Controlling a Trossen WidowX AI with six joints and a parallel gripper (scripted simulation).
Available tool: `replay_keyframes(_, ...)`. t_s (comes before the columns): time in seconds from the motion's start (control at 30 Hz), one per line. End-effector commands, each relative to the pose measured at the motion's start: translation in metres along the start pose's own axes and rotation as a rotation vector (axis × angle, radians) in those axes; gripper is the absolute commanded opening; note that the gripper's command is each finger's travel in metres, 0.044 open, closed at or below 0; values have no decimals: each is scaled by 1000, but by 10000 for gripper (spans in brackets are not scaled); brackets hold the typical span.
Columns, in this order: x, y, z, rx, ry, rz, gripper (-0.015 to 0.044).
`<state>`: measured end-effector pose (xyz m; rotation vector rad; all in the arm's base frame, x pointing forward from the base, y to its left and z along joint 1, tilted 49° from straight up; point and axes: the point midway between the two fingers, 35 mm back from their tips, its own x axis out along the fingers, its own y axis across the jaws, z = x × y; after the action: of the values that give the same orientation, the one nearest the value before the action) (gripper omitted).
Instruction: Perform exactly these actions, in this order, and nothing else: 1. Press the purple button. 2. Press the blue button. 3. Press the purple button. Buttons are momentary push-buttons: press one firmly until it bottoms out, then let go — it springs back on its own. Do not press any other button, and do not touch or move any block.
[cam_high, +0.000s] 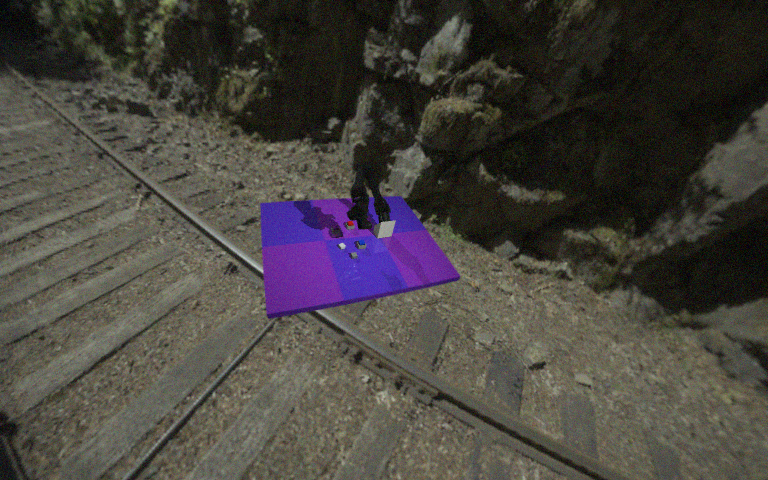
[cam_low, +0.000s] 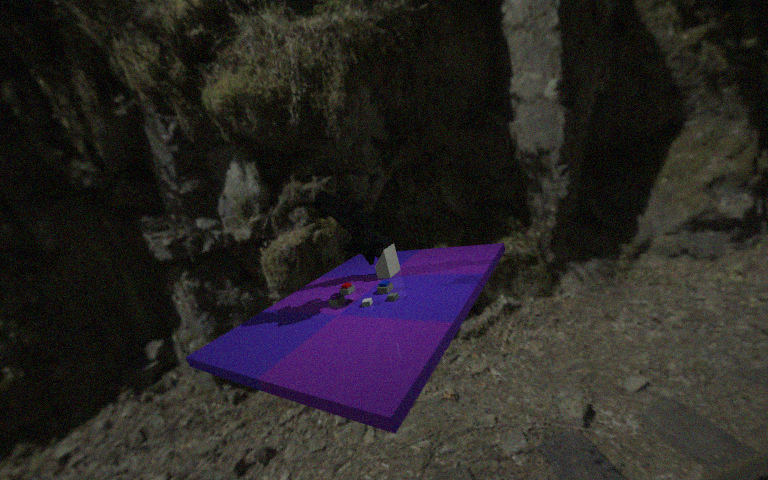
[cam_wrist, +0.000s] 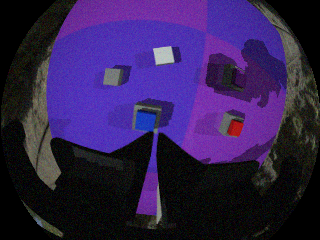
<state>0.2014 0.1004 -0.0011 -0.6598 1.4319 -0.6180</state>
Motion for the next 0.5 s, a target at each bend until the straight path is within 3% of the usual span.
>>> replay_keyframes(0.0, -8, -48, 48, 16, -14, 20, 20)
replay_keyframes(0.23, -2, -144, 92, 26, -11, -15, 20)
replay_keyframes(0.47, -2, -150, 93, 27, -10, -18, 20)
